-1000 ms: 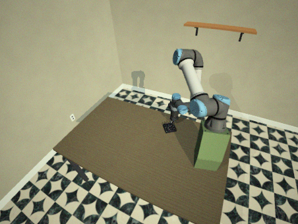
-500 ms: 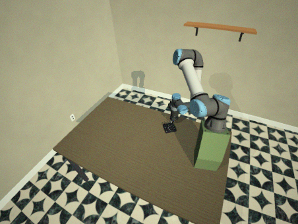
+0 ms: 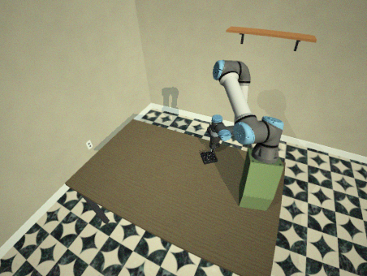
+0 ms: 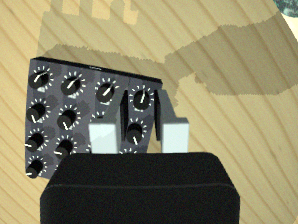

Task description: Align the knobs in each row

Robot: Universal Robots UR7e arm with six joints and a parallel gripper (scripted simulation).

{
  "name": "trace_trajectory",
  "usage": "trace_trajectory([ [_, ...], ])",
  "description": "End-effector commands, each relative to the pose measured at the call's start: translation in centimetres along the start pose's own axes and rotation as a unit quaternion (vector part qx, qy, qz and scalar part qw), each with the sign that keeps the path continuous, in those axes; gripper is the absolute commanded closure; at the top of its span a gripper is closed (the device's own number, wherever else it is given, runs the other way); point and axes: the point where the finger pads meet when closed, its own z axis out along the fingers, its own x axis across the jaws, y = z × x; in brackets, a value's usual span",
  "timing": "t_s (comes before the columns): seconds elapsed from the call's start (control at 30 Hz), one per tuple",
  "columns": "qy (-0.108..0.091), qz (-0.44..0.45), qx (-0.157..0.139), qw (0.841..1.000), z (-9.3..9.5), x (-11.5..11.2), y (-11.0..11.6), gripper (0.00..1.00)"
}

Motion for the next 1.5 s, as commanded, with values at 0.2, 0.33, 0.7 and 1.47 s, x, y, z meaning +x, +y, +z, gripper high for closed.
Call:
trace_trajectory([
  [0.2, 0.0, 0.001, 0.002, 1.0, -0.01, 0.13, -0.25, 0.54],
  [0.33, 0.0, 0.001, 0.002, 1.0, -0.01, 0.13, -0.25, 0.54],
  [0.7, 0.0, 0.001, 0.002, 1.0, -0.01, 0.13, -0.25, 0.54],
  [1.47, 0.0, 0.001, 0.002, 1.0, 0.67, 0.16, -0.27, 0.54],
])
